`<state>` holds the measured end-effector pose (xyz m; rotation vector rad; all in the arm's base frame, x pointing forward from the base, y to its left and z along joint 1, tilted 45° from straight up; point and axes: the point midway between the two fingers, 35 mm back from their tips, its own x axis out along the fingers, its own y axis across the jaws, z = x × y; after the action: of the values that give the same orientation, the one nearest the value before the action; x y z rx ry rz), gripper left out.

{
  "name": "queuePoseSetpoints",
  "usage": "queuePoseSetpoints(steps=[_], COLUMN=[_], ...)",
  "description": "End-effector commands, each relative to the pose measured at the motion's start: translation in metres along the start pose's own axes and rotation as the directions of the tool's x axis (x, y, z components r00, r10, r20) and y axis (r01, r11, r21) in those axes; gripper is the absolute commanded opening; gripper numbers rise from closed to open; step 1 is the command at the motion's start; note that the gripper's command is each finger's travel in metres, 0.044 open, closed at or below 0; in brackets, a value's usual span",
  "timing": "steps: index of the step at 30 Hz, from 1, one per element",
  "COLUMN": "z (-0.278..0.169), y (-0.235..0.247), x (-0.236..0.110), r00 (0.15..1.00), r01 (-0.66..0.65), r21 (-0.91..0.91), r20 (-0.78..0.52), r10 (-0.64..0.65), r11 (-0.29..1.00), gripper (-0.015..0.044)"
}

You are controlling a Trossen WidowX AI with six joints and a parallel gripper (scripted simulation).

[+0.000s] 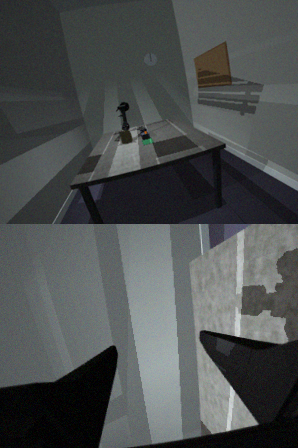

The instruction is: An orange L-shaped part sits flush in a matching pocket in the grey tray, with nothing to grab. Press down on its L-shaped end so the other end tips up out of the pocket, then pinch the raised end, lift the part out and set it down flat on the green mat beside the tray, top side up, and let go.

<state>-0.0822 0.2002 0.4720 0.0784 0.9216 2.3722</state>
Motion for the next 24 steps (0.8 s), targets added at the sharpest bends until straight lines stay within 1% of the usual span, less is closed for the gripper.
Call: queuePoseSetpoints(steps=[1, 5, 8, 9, 13, 17, 20, 22, 24], z=[0.001, 0.006, 0.009, 0.009, 0.011, 0.015, 0.012, 0.009, 0.002], y=[-0.003, -0.028, -0.039, -0.042, -0.069, -0.115, -0.132, -0.151, -0.176], x=[0.0, -0.005, -0.01, -0.01, -0.02, -0.047, -0.06, -0.074, -0.097], r00=[1.0, 0.996, 0.988, 0.985, 0.967, 0.907, 0.875, 0.846, 0.798], r01=[0.009, 0.086, 0.143, 0.158, 0.235, 0.39, 0.447, 0.488, 0.544], r21=[0.001, 0.048, 0.022, 0.032, 0.056, 0.081, 0.131, 0.177, 0.238], r20=[0.003, 0.033, 0.06, 0.065, 0.086, 0.136, 0.142, 0.147, 0.151], r10=[-0.009, -0.088, -0.144, -0.16, -0.239, -0.398, -0.463, -0.513, -0.584], r11=[1.0, 0.995, 0.99, 0.987, 0.97, 0.917, 0.885, 0.855, 0.805], gripper=[0.0374, 0.0269, 0.019, 0.018, 0.018, 0.018, 0.018, 0.018, 0.018])
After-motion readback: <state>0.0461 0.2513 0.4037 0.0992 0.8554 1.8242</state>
